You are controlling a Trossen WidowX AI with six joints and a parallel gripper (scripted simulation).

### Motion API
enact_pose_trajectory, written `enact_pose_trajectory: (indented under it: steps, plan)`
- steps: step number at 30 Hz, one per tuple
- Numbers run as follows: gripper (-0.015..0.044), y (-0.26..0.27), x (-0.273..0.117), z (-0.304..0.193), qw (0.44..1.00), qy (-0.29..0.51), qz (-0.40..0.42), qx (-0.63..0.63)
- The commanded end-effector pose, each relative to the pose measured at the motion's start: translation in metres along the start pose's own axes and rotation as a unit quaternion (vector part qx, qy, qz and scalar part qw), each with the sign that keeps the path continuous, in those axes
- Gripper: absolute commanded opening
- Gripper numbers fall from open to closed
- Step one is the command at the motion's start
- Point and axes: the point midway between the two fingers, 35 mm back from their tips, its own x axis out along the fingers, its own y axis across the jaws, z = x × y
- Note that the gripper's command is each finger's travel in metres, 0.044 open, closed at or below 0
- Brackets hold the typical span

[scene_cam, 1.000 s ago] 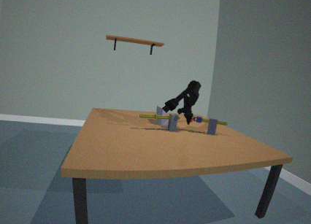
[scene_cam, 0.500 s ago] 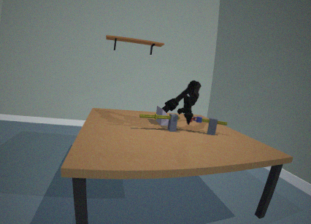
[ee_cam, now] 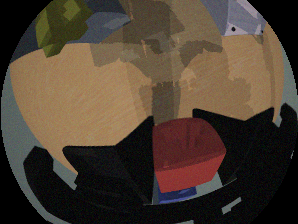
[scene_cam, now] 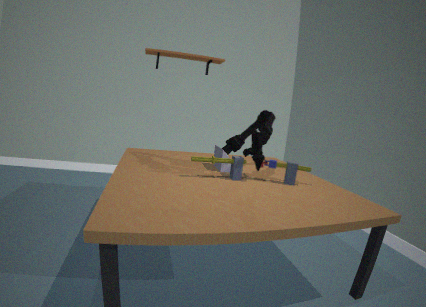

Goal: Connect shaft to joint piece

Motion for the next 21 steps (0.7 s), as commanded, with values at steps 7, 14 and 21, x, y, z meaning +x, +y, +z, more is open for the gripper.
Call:
enact_pose_trajectory:
  steps: [7,14,21]
  plan:
    - [0.0182,0.0000,0.0001,-0.0006,1.000,0.002,0.000,0.000]
    - [0.0147,0.0000,0.0000,0.0000,1.000,0.000,0.000,0.000]
    - [0.0016,0.0000,0.0000,0.0000,1.000,0.000,0.000,0.000]
